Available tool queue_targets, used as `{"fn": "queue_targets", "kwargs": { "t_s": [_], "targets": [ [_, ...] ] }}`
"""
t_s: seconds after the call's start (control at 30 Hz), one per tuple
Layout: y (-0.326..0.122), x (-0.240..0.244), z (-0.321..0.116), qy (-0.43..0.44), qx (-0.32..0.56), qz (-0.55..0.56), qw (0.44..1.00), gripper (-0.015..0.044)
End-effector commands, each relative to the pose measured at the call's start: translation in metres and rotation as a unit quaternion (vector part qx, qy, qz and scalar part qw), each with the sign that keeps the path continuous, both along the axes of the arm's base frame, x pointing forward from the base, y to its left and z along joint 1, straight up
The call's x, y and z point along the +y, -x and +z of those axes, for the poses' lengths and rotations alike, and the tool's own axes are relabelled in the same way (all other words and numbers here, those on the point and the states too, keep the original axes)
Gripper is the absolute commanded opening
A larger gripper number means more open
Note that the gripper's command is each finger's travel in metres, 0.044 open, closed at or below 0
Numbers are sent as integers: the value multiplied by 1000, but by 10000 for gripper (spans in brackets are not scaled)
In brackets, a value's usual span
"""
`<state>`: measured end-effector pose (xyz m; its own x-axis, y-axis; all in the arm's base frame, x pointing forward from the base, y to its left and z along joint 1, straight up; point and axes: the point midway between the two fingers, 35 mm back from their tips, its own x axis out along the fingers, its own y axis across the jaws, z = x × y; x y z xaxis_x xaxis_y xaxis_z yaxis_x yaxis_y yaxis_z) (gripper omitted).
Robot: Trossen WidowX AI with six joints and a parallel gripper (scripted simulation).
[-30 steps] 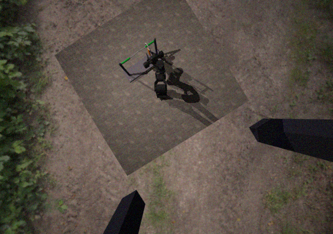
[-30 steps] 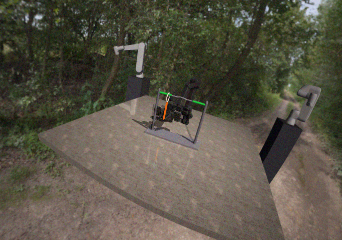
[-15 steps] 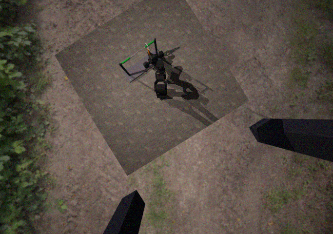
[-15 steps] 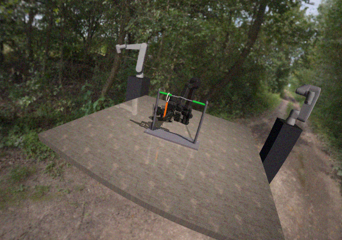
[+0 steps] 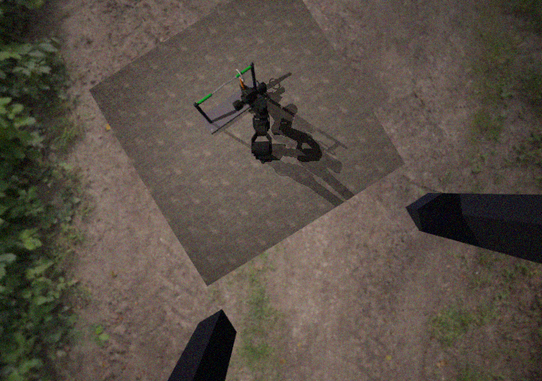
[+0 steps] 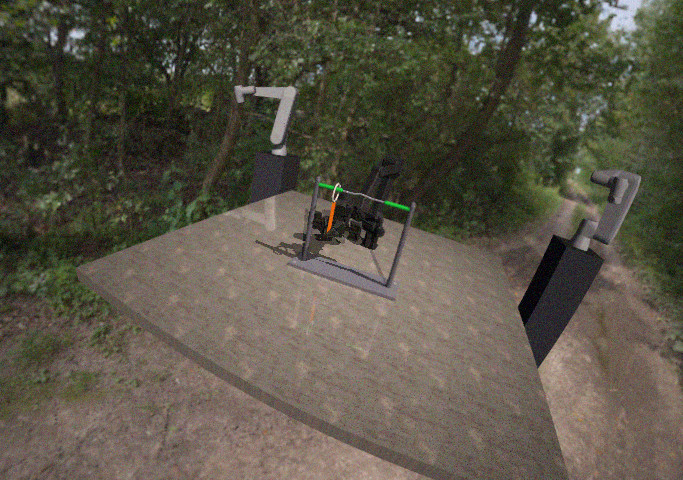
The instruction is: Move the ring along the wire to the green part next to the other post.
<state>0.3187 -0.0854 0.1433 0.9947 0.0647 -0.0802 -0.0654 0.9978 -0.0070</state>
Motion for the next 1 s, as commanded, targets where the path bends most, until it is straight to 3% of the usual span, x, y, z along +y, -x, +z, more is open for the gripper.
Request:
{"fn": "queue_targets", "kwargs": {
  "t_s": [0.0,0.97],
  "targets": [
    [-1,-1,9,2,-3,0,1000,-150],
    [-1,5,12,1,-3,0,1000,-150]
  ]
}}
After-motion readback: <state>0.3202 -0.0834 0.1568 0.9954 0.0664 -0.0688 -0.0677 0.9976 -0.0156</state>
